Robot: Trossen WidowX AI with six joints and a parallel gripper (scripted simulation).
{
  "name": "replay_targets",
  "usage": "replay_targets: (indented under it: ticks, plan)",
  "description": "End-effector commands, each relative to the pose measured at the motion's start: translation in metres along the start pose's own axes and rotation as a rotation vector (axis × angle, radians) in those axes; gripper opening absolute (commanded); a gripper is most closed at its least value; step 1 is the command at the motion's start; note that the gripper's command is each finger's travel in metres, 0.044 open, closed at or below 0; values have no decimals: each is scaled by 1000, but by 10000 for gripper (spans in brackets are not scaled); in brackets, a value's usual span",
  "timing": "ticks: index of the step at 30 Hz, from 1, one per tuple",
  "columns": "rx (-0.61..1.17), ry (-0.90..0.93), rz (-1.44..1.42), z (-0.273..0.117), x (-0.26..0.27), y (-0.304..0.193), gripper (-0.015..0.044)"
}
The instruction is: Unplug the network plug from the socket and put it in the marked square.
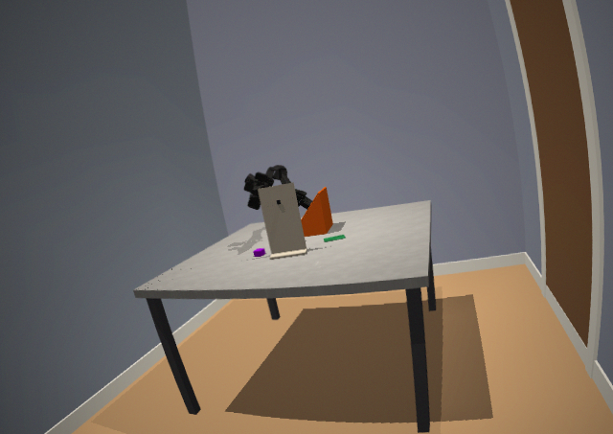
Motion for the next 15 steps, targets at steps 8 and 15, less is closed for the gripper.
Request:
replay_targets:
  ticks: [8, 15]
  plan:
    - [188, 59, 271, -16, -6, -73, 156]
    - [307, 70, 437, -29, -9, -116, 156]
Point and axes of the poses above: the point midway between the two fingers, 35 mm back from their tips, its own z axis out along the fingers, its own x axis across the jaws, y = z × x, the point moved 5 cm from there along -z, back along the fingers, and after that the axes turned 6 degrees about z, right-handed, at the moved point
